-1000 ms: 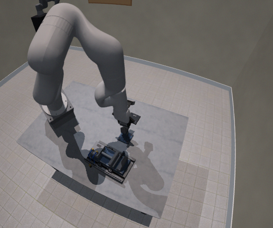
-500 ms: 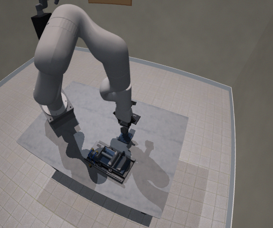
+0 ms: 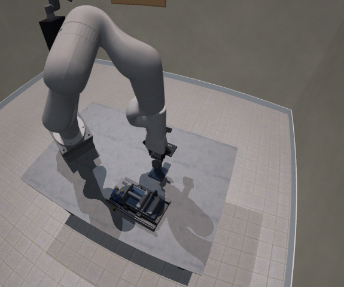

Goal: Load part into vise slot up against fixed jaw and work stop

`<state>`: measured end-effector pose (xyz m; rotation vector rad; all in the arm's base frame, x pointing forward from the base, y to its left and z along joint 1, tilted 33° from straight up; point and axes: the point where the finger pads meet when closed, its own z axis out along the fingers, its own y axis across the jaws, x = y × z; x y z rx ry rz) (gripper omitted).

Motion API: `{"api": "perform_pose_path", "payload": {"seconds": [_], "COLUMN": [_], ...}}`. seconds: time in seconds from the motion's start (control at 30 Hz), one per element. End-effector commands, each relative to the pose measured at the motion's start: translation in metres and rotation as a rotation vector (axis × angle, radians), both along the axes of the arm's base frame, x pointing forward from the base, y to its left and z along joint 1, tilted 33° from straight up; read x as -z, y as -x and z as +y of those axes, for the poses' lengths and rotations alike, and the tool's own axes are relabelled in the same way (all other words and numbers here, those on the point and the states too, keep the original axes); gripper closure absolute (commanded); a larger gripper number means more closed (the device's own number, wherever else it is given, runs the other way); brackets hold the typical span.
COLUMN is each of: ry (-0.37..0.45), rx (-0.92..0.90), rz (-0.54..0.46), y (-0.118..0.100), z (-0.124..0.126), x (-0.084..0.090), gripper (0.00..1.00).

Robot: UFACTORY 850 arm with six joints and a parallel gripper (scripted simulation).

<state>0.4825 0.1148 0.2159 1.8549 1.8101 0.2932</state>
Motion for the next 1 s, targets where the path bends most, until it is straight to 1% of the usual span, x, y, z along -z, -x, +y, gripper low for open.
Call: {"api": "perform_pose_path", "payload": {"seconds": [0.0, 0.63, 0.97], "ry": [0.001, 0.034, 0.085], "rx": [0.001, 0.020, 0.050], "rz": [-0.001, -0.003, -0.005], "y": [-0.0003, -0.0001, 0.0000], "z": [0.0003, 0.0007, 0.0014], "x": [-0.0005, 0.0000, 0.0002], "gripper": [1.00, 1.00, 1.00]}}
